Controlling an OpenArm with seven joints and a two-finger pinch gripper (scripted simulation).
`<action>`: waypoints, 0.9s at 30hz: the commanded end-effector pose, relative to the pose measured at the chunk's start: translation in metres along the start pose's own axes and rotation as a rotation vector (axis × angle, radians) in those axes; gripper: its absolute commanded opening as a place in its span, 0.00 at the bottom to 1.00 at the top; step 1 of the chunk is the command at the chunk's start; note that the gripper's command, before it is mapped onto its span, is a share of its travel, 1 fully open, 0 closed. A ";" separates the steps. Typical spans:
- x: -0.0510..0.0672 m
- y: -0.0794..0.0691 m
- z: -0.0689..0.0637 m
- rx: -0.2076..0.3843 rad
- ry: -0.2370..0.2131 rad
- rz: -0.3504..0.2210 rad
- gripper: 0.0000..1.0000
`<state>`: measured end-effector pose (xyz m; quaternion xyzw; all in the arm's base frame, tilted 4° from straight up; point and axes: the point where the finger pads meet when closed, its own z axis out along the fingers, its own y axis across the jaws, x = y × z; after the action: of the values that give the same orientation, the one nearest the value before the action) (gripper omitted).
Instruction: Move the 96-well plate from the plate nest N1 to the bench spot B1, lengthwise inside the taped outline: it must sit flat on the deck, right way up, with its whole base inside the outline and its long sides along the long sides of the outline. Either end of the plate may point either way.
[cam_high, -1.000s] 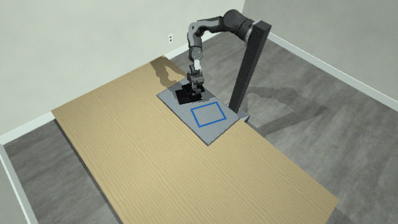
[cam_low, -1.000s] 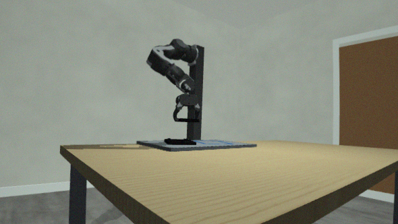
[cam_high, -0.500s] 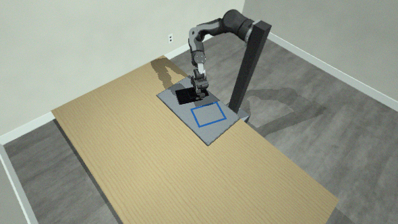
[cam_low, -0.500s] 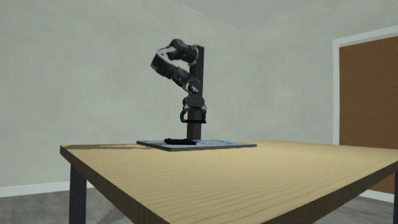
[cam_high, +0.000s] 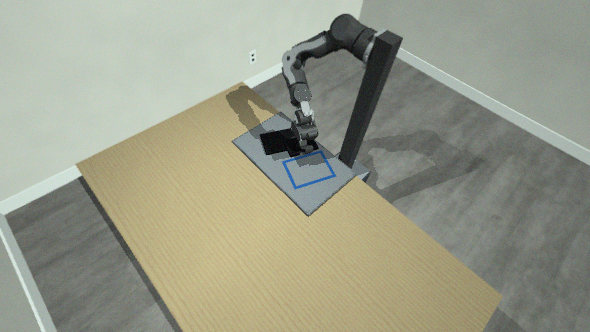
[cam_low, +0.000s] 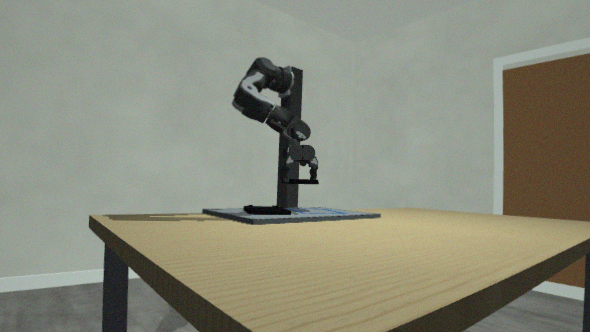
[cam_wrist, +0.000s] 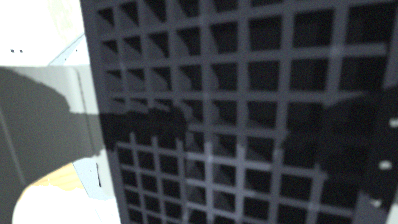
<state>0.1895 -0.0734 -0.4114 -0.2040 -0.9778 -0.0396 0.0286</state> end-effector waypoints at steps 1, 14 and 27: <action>-0.005 -0.006 0.000 0.023 -0.013 0.012 0.00; 0.008 0.033 0.005 0.022 -0.013 0.012 0.00; 0.010 0.041 0.006 0.019 -0.012 0.010 0.00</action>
<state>0.1955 -0.0387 -0.4157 -0.2110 -0.9769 -0.0236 0.0256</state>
